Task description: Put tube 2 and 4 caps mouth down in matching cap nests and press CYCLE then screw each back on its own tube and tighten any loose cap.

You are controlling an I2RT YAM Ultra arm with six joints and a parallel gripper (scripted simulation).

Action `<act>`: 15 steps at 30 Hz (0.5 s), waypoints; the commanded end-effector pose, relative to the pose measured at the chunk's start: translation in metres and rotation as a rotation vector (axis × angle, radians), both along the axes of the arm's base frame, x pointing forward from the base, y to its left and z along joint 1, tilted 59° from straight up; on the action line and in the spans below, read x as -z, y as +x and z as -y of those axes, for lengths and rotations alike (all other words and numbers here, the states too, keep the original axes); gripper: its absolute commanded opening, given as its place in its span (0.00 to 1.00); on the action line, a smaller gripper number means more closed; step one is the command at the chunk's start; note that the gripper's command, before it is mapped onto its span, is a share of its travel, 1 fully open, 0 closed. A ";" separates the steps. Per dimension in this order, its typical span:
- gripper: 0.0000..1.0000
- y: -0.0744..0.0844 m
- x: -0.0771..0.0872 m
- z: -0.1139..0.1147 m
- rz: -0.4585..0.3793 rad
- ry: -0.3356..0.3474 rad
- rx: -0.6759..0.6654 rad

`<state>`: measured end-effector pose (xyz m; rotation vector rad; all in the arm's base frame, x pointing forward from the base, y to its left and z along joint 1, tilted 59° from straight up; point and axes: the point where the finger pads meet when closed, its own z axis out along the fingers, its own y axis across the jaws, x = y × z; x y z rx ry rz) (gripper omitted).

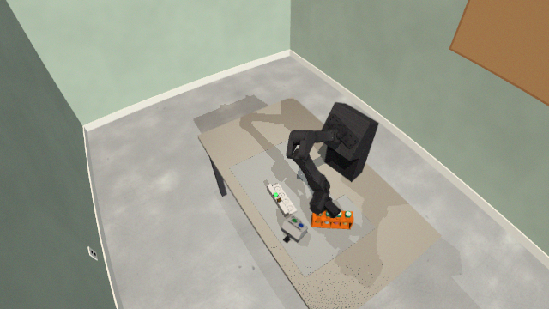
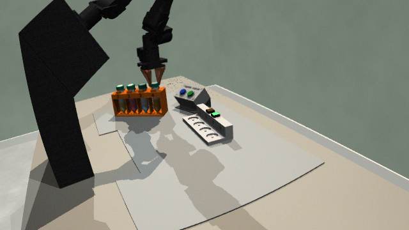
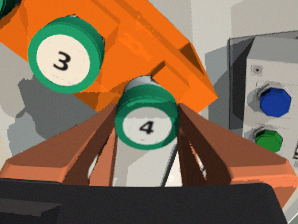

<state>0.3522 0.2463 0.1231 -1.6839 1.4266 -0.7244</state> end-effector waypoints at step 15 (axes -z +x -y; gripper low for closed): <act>0.00 0.000 -0.002 -0.002 -0.174 0.709 0.435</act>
